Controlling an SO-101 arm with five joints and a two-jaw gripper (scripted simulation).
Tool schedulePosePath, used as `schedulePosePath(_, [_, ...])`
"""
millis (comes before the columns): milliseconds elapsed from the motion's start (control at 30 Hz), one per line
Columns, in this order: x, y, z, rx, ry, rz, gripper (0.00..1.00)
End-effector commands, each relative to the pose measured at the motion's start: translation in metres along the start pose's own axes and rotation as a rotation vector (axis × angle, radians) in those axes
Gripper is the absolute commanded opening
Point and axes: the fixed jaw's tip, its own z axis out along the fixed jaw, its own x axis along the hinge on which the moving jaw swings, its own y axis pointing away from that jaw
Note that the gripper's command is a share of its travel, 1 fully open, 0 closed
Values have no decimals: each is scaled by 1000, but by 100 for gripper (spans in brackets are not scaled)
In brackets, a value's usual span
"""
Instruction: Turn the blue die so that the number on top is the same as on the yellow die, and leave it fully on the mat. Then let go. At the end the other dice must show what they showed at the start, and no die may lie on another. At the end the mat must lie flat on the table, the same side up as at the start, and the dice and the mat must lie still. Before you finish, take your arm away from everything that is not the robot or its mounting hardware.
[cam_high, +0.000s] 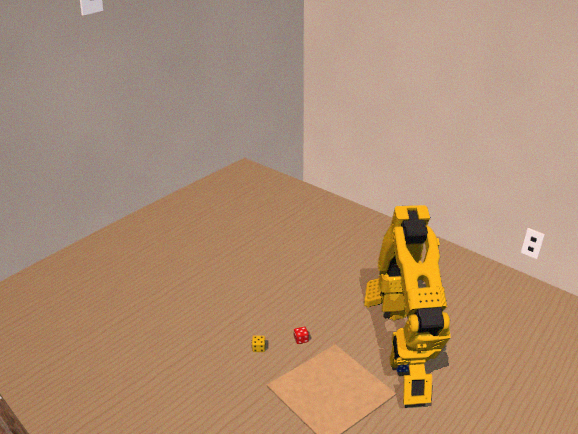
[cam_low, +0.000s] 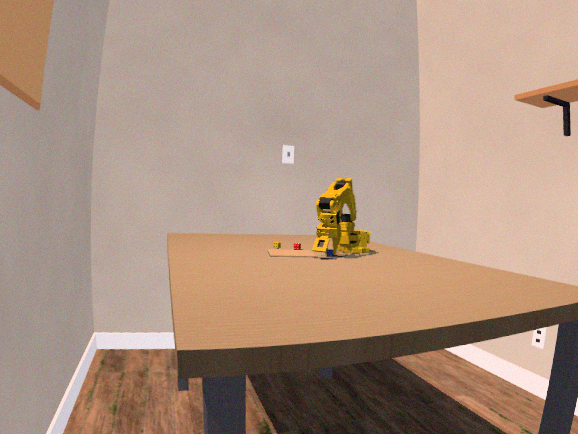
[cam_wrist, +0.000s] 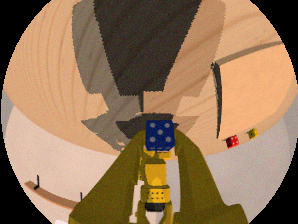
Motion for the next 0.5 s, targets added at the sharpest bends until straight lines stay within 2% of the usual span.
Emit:
schedulePosePath(0, [-6,-1,-13,-6,-84,-1,0])
schedulePosePath(167, [-4,0,-22,-7,-139,0,0])
schedulePosePath(367, [3,0,-39,-10,-268,1,0])
schedulePosePath(467, [5,0,-42,-11,-292,1,0])
